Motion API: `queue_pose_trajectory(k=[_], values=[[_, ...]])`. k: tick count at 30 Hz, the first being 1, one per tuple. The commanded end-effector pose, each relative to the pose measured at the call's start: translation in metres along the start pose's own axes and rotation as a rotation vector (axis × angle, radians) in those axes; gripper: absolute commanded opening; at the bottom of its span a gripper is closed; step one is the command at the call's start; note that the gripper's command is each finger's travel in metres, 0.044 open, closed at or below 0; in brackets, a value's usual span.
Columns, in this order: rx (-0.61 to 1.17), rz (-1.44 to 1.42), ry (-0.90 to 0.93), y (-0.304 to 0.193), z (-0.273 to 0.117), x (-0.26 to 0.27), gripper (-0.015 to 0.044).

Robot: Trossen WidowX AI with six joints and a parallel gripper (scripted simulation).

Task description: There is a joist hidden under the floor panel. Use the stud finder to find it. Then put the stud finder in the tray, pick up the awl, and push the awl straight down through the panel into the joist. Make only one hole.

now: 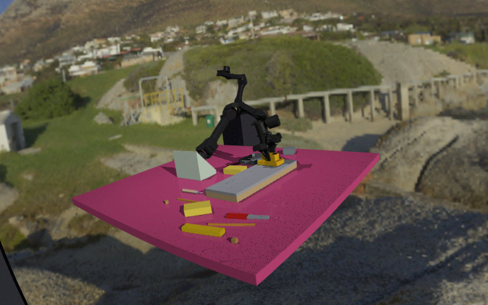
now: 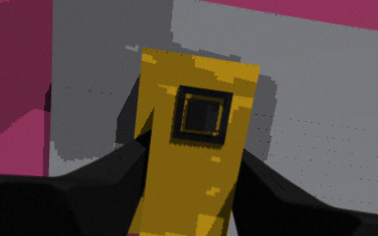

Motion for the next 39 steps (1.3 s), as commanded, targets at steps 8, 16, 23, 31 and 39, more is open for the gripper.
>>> queue_pose_trajectory(k=[8, 16, 23, 31, 39], values=[[0.000, 0.002, 0.000, 0.006, 0.000, -0.039, 0.0000], [0.000, 0.002, -0.001, 0.011, 0.000, -0.065, 0.0000], [0.000, 0.002, -0.002, 0.015, 0.000, -0.088, 0.0000], [-0.001, 0.001, -0.004, 0.019, 0.000, -0.115, 0.0000], [-0.001, 0.001, -0.005, 0.024, 0.000, -0.141, 0.0000]])
Point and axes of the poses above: the point midway between the two fingers, 35 mm back from their tips, its own z axis out along the fingers, its own x axis across the jaws, y = z × x, the point moved 6 cm from there along -z, back along the fingers, and after that the axes turned 10 degrees about z, right-handed, at the moved point
